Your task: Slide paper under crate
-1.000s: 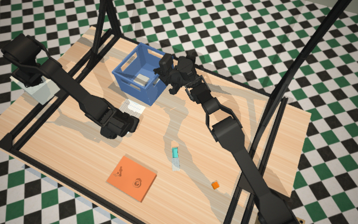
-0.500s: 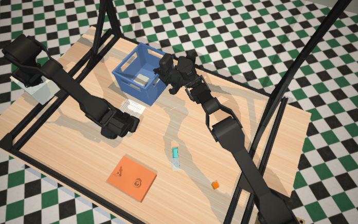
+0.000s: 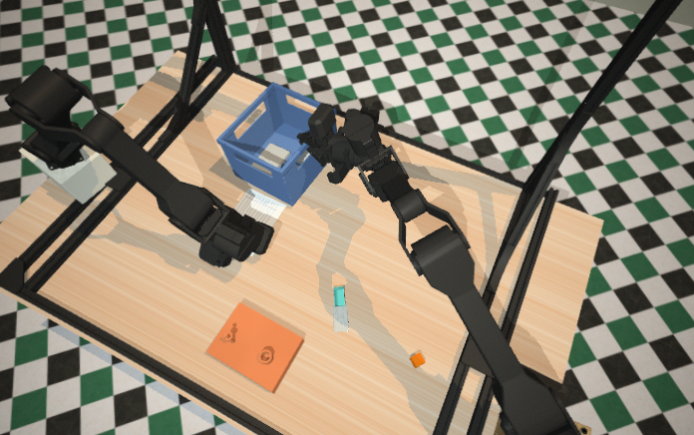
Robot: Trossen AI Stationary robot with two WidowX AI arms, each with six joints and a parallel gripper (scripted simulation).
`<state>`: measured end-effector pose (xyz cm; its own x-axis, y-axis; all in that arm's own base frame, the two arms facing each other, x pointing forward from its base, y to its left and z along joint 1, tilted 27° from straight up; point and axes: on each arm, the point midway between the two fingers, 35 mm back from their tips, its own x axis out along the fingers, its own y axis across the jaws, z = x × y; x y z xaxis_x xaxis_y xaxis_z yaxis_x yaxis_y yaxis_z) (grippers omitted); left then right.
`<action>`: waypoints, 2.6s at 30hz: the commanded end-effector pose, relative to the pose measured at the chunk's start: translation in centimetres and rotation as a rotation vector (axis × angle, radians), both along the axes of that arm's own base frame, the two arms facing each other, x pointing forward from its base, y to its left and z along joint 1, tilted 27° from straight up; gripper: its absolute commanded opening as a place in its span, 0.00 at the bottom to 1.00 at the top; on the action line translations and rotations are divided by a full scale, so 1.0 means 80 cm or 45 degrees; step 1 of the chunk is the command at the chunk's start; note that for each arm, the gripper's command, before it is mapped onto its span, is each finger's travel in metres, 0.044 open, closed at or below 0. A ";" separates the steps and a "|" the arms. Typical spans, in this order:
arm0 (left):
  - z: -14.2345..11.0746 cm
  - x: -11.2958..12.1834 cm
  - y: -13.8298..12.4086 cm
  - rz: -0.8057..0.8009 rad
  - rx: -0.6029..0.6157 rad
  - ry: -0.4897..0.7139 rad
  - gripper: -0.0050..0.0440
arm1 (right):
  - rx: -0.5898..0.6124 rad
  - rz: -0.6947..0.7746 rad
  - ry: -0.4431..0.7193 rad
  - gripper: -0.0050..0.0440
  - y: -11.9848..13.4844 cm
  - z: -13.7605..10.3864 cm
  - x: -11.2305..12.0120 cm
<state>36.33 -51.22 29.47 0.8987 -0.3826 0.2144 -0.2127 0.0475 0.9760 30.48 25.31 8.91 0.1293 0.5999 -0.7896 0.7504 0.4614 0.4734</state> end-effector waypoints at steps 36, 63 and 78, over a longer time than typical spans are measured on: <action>0.057 -0.022 0.003 -0.033 -0.097 -0.065 0.10 | -0.024 -0.001 0.016 0.22 0.036 -0.012 -0.018; 0.057 -0.022 0.003 -0.033 -0.097 -0.065 0.10 | -0.023 -0.001 0.016 0.22 0.064 -0.013 -0.031; 0.057 -0.022 0.003 -0.033 -0.097 -0.065 0.10 | -0.023 -0.001 0.016 0.22 0.069 -0.006 -0.032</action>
<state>36.30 -51.19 29.57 0.8988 -0.3819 0.2151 -0.2130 0.0485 0.9759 27.80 30.91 8.72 0.1199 0.5973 -0.7930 0.7517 0.4671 0.4655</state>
